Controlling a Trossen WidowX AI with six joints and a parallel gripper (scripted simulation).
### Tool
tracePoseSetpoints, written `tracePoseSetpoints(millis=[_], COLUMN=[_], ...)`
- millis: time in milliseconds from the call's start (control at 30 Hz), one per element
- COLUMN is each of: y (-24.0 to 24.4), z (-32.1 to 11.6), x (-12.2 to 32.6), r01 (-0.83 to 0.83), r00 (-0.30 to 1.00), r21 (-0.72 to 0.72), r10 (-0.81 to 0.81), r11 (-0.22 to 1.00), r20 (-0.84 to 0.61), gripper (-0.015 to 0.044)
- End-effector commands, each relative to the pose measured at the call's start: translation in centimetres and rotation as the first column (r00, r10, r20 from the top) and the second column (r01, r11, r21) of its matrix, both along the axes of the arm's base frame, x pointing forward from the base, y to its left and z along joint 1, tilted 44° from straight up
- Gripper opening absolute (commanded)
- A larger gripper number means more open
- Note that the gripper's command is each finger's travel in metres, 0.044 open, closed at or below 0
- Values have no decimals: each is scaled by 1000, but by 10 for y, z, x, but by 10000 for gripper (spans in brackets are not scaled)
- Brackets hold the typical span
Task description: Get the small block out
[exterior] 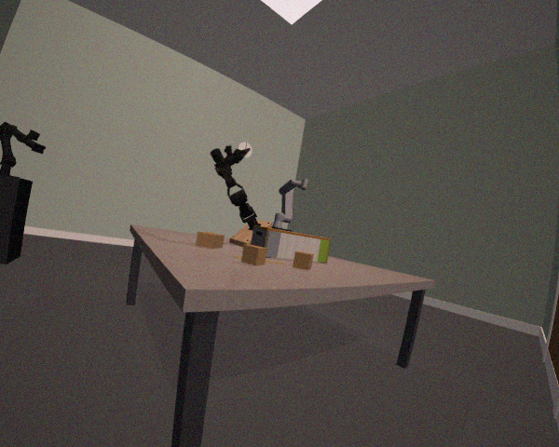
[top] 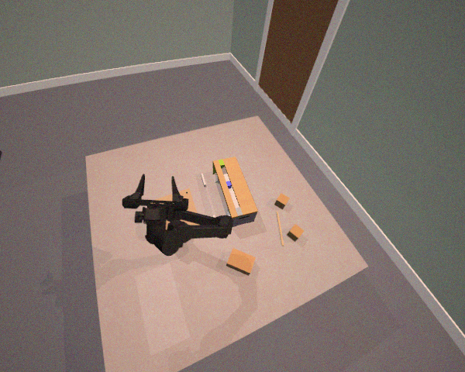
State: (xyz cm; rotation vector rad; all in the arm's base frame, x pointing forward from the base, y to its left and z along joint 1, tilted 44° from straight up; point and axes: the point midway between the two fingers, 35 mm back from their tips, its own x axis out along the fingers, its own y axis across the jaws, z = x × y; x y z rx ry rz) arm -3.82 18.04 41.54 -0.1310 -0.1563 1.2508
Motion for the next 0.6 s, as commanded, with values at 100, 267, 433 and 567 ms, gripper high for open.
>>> tracePoseSetpoints(millis=[100, 267, 433, 567], y=[16, 55, 92, 115], z=[-6, -28, -61, -94], x=[-2, 8, 37, 74], r01=[62, 184, 314, 427], r00=[998, 978, 926, 843], r21=[14, 6, -47, -115], r10=[-61, -182, -317, -441], r11=[998, 983, 948, 897], r20=[-29, -104, -207, -308], gripper=[400, 400, 400, 400])
